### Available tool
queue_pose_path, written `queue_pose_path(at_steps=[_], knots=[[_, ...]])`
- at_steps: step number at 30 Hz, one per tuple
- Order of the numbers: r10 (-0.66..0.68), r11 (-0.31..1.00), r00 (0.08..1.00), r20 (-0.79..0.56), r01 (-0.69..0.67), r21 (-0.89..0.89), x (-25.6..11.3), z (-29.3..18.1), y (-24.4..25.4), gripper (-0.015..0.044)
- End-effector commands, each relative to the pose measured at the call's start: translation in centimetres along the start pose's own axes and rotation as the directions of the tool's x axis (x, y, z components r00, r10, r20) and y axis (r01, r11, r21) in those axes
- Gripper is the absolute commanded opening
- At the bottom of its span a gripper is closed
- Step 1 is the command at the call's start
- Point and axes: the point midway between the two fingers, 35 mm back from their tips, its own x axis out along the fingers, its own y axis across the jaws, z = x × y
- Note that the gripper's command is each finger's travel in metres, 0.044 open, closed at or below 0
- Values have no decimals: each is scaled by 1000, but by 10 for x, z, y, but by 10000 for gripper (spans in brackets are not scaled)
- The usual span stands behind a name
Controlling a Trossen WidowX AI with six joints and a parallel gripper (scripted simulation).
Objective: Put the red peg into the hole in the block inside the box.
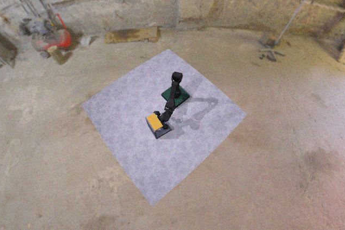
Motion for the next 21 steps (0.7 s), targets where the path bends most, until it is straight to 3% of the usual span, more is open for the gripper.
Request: queue_pose_path(at_steps=[1, 21], knots=[[-6, 1000, 1000, -5, 6, -2, 1, -3, -2, 0], [-6, 1000, 1000, -5, 6, -2, 7, -8, -6, 0]])
